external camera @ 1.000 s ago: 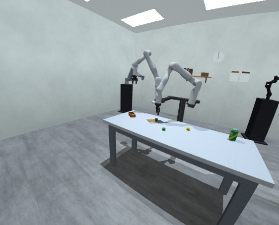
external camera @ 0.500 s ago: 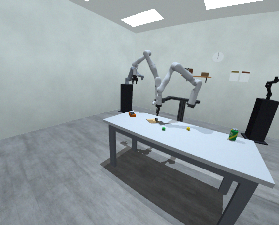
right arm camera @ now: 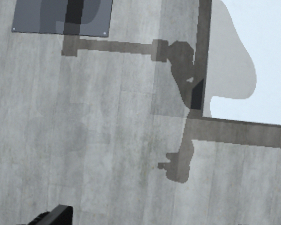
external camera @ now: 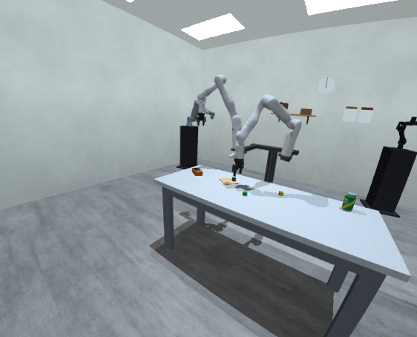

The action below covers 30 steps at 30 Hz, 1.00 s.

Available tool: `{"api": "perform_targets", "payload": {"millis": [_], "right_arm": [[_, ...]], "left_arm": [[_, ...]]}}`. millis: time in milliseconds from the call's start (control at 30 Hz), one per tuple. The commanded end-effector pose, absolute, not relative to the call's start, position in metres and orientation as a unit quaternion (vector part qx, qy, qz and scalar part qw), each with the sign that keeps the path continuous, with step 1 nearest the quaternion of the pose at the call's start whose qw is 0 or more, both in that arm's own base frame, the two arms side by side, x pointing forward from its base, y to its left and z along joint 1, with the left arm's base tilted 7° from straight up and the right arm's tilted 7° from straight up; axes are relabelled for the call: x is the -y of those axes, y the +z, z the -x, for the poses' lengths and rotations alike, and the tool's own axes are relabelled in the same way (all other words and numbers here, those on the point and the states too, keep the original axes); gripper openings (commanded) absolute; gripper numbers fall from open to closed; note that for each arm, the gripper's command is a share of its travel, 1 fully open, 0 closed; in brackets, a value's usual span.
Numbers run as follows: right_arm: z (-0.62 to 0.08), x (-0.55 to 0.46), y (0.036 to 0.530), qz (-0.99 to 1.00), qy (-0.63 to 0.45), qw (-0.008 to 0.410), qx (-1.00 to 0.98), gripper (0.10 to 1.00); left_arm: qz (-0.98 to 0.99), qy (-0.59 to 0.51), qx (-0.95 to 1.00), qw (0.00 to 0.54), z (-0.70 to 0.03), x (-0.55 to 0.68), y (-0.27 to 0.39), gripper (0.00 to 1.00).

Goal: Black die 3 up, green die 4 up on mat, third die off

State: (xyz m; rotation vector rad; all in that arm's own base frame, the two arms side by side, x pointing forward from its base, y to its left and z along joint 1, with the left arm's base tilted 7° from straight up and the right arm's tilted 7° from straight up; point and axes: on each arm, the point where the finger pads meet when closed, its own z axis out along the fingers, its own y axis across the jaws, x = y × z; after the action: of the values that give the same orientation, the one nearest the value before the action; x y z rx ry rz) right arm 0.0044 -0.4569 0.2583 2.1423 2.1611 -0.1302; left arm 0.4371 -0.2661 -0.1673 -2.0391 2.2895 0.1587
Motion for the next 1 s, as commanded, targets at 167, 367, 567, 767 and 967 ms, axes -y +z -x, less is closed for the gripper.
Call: {"api": "perform_targets", "payload": {"millis": [167, 367, 567, 767, 967], "right_arm": [[-0.004, 0.457, 0.259, -0.703, -0.043, 0.049, -0.709, 1.000], [-0.004, 0.457, 0.259, -0.703, -0.043, 0.049, -0.709, 1.000], [-0.004, 0.457, 0.259, -0.703, -0.043, 0.049, -0.709, 1.000], [-0.004, 0.457, 0.259, -0.703, -0.043, 0.049, -0.709, 1.000], [-0.004, 0.457, 0.259, -0.703, -0.043, 0.049, -0.709, 1.000]], "left_arm": [[0.571, 0.056, -0.819, 0.024, -0.469, 0.241, -0.163, 1.000], [0.496, 0.055, -0.866, 0.023, -0.495, 0.216, -0.159, 1.000], [0.430, 0.055, -0.901, 0.024, -0.518, 0.192, -0.155, 1.000], [0.394, 0.056, -0.917, 0.025, -0.530, 0.178, -0.152, 1.000], [0.353, 0.057, -0.934, 0.028, -0.544, 0.161, -0.149, 1.000]]}}
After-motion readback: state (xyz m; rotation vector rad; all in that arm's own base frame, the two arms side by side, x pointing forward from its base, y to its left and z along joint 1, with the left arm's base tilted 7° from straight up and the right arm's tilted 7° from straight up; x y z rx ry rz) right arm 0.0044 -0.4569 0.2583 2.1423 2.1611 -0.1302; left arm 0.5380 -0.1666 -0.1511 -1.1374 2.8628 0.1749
